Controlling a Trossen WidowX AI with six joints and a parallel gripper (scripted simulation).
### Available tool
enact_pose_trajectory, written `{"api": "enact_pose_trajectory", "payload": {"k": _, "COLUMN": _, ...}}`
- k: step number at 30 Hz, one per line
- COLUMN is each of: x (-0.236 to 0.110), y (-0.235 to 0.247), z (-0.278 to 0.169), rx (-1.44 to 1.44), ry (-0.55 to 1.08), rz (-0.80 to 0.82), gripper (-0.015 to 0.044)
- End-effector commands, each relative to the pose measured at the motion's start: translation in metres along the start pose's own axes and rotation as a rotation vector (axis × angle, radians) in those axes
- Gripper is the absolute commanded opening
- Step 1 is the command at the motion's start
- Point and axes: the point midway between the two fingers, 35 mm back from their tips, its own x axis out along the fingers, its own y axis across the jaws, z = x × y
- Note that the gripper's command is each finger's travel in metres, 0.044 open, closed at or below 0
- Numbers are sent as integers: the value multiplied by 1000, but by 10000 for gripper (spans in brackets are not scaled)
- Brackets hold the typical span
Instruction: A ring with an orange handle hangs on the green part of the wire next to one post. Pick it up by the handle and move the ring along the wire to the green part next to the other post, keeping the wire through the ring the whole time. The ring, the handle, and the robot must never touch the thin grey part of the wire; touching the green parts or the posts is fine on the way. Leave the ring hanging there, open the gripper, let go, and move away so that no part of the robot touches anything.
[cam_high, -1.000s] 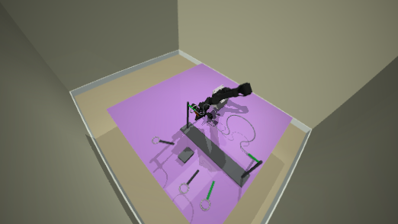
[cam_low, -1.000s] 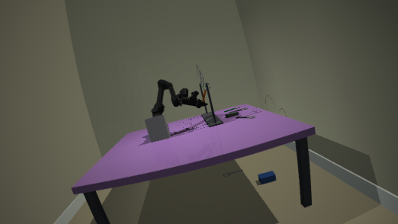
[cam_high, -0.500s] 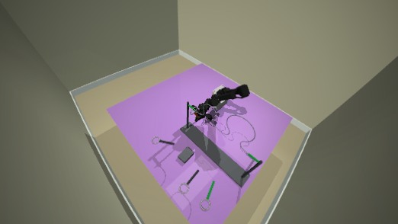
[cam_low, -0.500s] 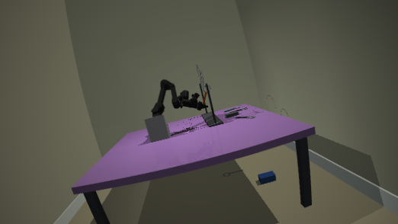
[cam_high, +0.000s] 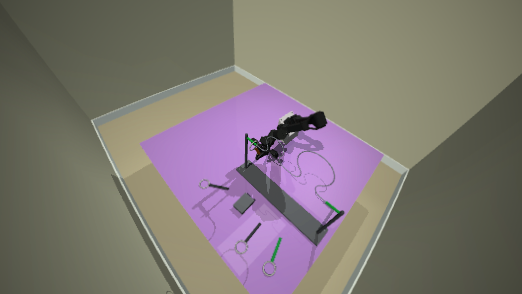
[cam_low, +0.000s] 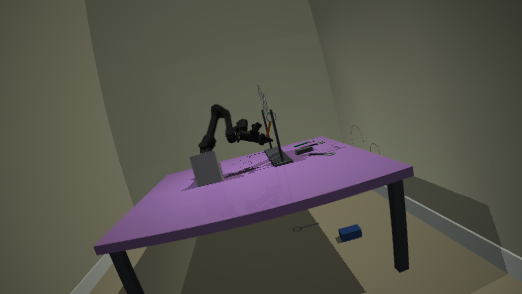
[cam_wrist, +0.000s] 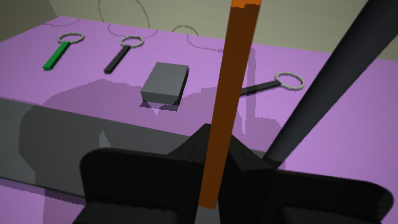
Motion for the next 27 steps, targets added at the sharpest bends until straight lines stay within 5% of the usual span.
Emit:
{"api": "enact_pose_trajectory", "payload": {"k": 1, "x": 0, "y": -1, "z": 0, "rx": 6, "ry": -2, "rz": -3, "gripper": -150}}
{"api": "enact_pose_trajectory", "payload": {"k": 3, "x": 0, "y": -1, "z": 0, "rx": 6, "ry": -2, "rz": -3, "gripper": -150}}
{"api": "enact_pose_trajectory", "payload": {"k": 15, "x": -2, "y": 0, "z": 0, "rx": 0, "ry": 0, "rz": 0, "gripper": 160}}
{"api": "enact_pose_trajectory", "payload": {"k": 27, "x": -47, "y": -1, "z": 0, "rx": 5, "ry": 0, "rz": -5, "gripper": 160}}
